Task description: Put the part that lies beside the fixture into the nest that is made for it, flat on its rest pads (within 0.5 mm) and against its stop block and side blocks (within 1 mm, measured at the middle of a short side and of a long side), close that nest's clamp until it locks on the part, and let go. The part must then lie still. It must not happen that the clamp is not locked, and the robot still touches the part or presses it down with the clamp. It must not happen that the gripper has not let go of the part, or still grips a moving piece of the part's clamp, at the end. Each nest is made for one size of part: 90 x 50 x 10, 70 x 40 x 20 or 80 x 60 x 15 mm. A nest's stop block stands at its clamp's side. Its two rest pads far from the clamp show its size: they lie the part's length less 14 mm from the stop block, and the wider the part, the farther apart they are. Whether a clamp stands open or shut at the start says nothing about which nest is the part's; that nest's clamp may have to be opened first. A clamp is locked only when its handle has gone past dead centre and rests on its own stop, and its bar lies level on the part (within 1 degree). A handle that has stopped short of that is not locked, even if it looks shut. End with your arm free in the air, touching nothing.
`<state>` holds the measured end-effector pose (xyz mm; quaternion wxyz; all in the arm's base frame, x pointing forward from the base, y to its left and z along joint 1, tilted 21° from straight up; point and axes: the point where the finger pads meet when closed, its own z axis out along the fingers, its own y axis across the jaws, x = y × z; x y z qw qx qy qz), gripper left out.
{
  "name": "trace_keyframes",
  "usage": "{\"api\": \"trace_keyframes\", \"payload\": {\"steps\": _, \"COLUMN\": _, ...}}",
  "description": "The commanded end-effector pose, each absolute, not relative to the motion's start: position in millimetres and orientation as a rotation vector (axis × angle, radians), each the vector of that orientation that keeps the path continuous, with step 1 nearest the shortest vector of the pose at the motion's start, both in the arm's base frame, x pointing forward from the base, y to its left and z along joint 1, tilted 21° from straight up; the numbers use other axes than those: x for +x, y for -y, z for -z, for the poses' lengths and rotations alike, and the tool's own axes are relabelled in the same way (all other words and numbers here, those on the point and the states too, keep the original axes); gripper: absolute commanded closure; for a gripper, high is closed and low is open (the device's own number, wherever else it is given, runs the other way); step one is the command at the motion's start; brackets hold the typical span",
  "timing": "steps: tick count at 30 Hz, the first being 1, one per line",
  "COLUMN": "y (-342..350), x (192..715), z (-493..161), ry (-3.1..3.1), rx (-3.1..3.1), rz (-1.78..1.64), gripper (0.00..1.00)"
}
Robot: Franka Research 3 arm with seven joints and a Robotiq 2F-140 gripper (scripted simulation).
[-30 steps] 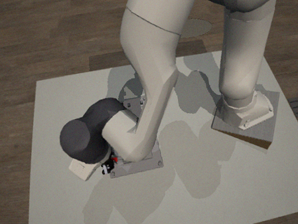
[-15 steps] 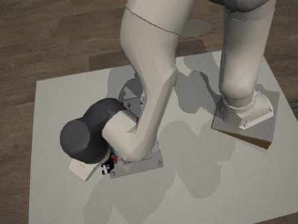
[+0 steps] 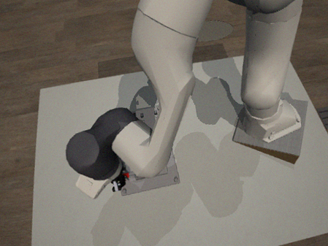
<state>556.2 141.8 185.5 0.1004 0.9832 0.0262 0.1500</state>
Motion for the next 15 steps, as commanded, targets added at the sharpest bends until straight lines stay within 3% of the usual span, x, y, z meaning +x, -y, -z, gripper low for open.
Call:
{"api": "trace_keyframes", "payload": {"steps": 1, "y": -140.7, "x": 557.2, "z": -182.5, "ry": -0.073, "rx": 2.907, "rz": -0.442, "gripper": 1.00}}
{"api": "trace_keyframes", "payload": {"steps": 15, "y": -140.1, "x": 559.8, "z": -179.4, "ry": -0.073, "rx": 2.907, "rz": -0.442, "gripper": 1.00}}
